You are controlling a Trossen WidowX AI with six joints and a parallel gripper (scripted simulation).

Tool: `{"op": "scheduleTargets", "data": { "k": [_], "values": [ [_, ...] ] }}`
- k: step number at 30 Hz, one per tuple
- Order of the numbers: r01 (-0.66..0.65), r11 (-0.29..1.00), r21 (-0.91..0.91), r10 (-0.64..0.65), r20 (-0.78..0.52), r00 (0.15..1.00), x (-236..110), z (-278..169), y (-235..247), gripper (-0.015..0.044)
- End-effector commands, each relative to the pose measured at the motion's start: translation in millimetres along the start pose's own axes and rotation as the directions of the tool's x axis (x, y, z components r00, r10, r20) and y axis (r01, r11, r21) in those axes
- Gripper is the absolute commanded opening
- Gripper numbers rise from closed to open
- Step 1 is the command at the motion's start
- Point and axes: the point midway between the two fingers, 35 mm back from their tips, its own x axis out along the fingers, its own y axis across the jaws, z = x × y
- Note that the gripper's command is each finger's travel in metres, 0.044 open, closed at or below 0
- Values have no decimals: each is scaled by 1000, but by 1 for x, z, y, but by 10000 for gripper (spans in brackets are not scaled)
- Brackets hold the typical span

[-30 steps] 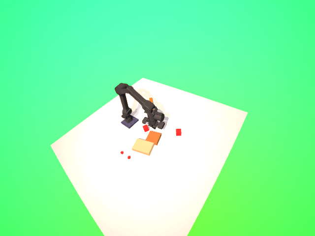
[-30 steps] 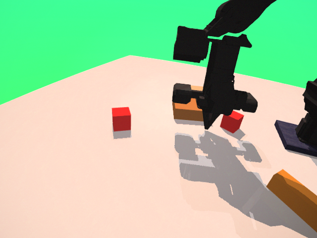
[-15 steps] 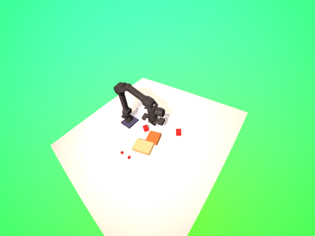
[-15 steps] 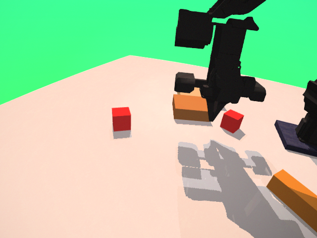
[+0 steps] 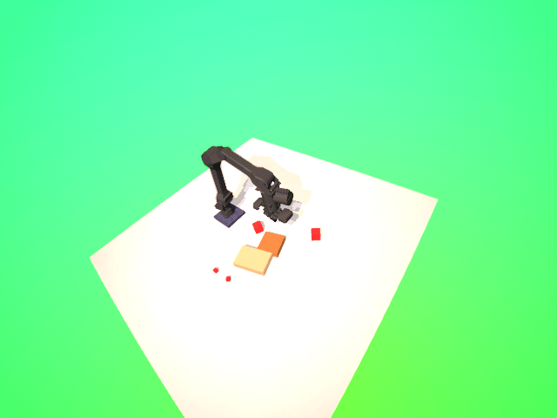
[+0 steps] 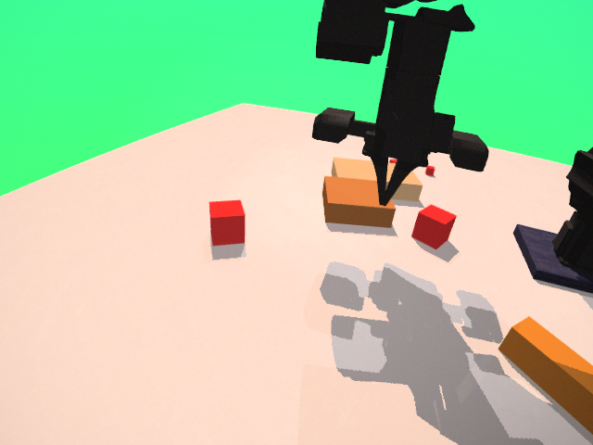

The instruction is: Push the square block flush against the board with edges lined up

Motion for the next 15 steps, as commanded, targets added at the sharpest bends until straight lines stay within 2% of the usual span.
{"op": "scheduleTargets", "data": {
  "k": [1, 8, 15],
  "values": [
    [1, 990, 144, -1, -3, 1000, -2, -6, -14, 0],
    [3, 926, 378, -2, -5, 1000, -5, -16, -37, 0],
    [5, 808, 590, -2, -7, 1000, -6, -28, -58, 0]
  ]
}}
